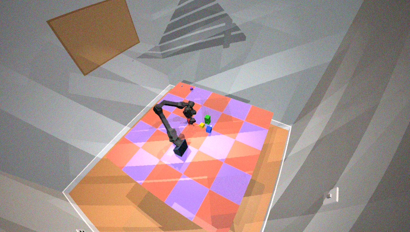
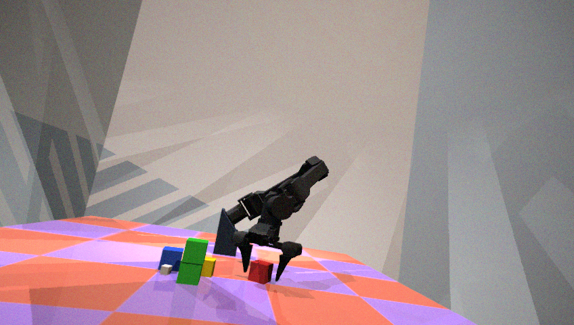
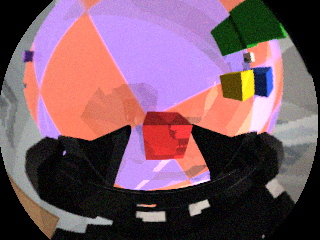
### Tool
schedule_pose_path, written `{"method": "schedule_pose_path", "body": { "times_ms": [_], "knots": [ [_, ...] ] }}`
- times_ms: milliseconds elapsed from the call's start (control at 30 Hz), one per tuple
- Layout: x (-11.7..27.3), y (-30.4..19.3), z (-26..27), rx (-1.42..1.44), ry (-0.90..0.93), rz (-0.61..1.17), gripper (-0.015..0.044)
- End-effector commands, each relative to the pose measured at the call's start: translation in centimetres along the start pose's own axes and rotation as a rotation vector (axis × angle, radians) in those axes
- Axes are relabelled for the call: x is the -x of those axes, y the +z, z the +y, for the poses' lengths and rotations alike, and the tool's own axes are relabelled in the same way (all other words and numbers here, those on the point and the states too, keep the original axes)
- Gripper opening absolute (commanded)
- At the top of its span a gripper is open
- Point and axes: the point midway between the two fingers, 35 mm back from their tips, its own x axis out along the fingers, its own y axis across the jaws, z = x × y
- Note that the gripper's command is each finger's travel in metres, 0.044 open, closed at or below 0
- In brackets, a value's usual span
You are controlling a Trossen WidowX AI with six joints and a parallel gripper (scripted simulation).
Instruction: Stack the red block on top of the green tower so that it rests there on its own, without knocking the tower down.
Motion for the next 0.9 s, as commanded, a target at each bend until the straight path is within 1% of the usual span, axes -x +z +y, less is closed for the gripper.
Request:
{"method": "schedule_pose_path", "body": {
  "times_ms": [0,400,700,867],
  "knots": [
    [-0.34,-0.23,-0.23,-0.010,-0.001,0.008,0.0440],
    [-0.24,-0.23,-0.23,-0.010,-0.001,0.008,0.0440],
    [-0.24,-0.23,-0.23,-0.010,-0.001,0.008,0.0204],
    [-0.24,-0.23,-0.23,-0.010,-0.001,0.008,0.0170]
  ]
}}
